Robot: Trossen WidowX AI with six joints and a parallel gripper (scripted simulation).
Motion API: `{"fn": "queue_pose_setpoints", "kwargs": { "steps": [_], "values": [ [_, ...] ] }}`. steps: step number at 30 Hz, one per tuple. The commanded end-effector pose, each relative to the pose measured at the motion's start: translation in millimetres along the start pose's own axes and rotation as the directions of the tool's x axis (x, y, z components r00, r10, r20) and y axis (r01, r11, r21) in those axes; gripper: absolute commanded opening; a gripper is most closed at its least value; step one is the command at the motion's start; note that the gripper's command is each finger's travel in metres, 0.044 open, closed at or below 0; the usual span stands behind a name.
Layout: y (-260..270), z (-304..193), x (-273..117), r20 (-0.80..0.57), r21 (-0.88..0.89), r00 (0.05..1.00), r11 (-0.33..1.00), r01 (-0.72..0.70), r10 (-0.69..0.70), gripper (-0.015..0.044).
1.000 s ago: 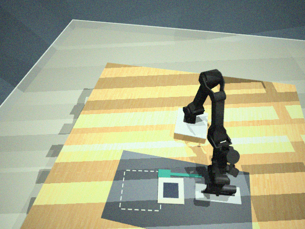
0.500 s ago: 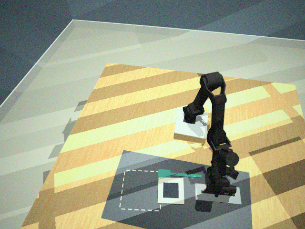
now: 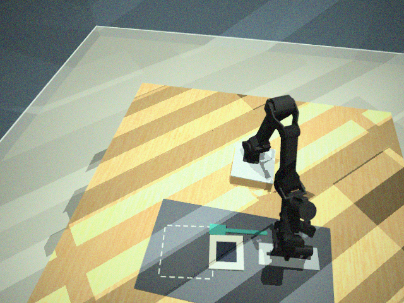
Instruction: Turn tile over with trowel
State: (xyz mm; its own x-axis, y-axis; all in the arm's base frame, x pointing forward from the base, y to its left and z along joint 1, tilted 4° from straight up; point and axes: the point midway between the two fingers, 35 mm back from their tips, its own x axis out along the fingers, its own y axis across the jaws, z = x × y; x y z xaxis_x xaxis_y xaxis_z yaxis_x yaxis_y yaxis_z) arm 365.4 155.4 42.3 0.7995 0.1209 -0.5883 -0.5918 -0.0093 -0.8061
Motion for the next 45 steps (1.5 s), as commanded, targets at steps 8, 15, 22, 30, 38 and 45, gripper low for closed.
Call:
{"fn": "queue_pose_setpoints", "kwargs": {
  "steps": [8,15,22,30,38,45],
  "values": [
    [-18.5,1.4,-12.4,0.003,0.0,1.0,1.0,0.0,0.0,0.0],
    [-44.6,0.3,-36.1,0.0,0.0,1.0,1.0,0.001,-0.001,0.0],
    [-46.2,-5.2,-36.5,0.012,0.005,1.0,1.0,-0.002,0.002,0.0],
    [-42.5,-34.7,-28.7,0.08,0.028,0.997,1.0,-0.008,0.006,0.0],
    [-38.8,-47.3,-25.9,0.109,0.037,0.994,0.999,-0.004,0.0,0.0],
    [-29.1,-47.8,-19.8,0.109,0.037,0.994,0.999,-0.005,0.001,0.0]
  ]
}}
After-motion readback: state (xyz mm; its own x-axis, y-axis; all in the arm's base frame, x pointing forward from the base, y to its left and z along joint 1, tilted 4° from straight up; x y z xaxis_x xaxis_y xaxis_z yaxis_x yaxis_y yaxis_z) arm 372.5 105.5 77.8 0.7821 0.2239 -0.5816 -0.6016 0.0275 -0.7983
